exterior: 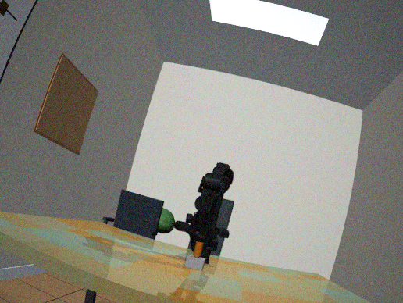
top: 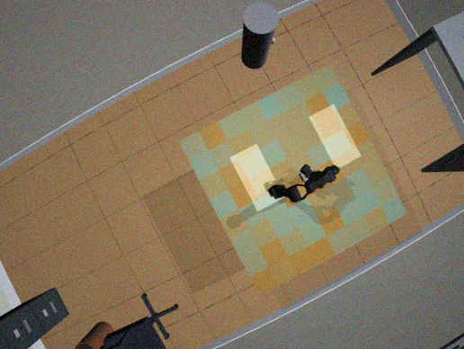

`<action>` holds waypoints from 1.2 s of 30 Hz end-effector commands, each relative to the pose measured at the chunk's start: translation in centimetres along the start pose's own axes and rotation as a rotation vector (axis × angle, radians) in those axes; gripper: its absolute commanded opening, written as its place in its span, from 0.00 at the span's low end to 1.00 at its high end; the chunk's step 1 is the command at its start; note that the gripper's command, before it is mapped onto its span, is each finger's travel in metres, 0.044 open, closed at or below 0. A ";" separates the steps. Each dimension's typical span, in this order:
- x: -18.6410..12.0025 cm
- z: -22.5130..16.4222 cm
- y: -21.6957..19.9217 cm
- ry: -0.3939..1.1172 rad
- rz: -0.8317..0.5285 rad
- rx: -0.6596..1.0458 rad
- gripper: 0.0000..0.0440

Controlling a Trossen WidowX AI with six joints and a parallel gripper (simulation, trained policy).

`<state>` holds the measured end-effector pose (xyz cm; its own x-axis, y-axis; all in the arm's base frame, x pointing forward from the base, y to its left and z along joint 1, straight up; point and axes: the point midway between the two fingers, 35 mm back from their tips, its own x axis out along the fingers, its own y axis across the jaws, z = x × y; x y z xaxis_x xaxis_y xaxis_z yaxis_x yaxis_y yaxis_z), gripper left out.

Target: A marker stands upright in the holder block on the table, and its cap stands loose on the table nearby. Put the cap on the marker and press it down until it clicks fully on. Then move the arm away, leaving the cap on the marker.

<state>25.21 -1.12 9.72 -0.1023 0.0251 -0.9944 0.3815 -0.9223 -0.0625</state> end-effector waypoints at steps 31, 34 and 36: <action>1.5 0.9 1.0 -0.052 0.033 -0.016 0.25; 1.5 0.9 1.0 -0.052 0.034 -0.019 0.25; 1.5 0.9 1.1 -0.051 0.035 -0.020 0.26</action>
<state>25.19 -1.14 9.49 -0.0977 0.0206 -0.9950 0.4125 -0.9090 -0.0593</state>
